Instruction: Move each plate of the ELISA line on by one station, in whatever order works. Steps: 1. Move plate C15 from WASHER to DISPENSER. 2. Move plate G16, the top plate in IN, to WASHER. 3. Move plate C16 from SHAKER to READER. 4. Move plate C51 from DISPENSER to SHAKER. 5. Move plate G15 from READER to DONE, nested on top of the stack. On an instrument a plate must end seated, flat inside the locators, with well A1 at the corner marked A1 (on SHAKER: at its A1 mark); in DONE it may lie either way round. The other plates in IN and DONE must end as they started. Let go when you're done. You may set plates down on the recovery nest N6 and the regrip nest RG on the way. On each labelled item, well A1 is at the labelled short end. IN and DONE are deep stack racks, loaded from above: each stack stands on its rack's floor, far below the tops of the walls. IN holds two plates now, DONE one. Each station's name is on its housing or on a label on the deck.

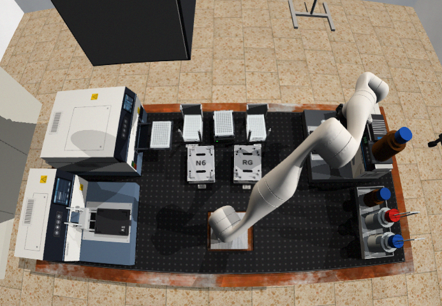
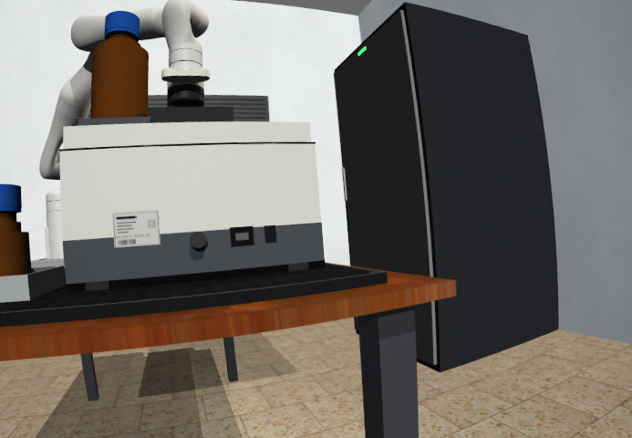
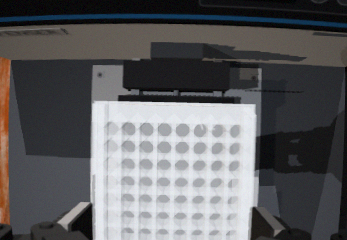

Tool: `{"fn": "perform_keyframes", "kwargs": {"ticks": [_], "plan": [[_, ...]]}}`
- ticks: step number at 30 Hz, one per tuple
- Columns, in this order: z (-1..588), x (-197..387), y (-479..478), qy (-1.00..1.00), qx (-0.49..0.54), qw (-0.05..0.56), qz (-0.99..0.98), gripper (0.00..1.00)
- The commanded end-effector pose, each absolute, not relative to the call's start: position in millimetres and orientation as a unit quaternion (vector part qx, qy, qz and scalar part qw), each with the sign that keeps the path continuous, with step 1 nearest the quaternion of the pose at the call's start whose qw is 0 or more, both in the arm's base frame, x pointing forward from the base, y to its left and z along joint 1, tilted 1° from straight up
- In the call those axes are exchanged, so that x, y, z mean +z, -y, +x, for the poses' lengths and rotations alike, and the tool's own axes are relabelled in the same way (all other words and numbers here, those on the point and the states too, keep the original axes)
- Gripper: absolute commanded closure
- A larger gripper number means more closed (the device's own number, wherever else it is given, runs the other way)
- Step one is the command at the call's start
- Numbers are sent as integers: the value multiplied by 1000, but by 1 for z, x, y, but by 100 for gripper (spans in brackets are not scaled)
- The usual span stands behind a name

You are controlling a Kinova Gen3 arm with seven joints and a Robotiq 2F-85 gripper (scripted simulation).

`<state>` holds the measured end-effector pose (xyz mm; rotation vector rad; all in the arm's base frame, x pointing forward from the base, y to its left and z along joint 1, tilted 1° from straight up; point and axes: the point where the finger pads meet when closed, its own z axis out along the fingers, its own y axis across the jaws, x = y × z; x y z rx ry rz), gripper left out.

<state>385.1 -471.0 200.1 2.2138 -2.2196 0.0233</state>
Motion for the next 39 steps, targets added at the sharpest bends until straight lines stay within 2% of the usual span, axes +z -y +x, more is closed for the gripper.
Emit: {"fn": "perform_keyframes", "kwargs": {"ticks": [1, 39], "plan": [[385, 197, 471, 708, 9, 3, 706, 6], [386, 155, 472, 708, 9, 3, 706, 6]]}}
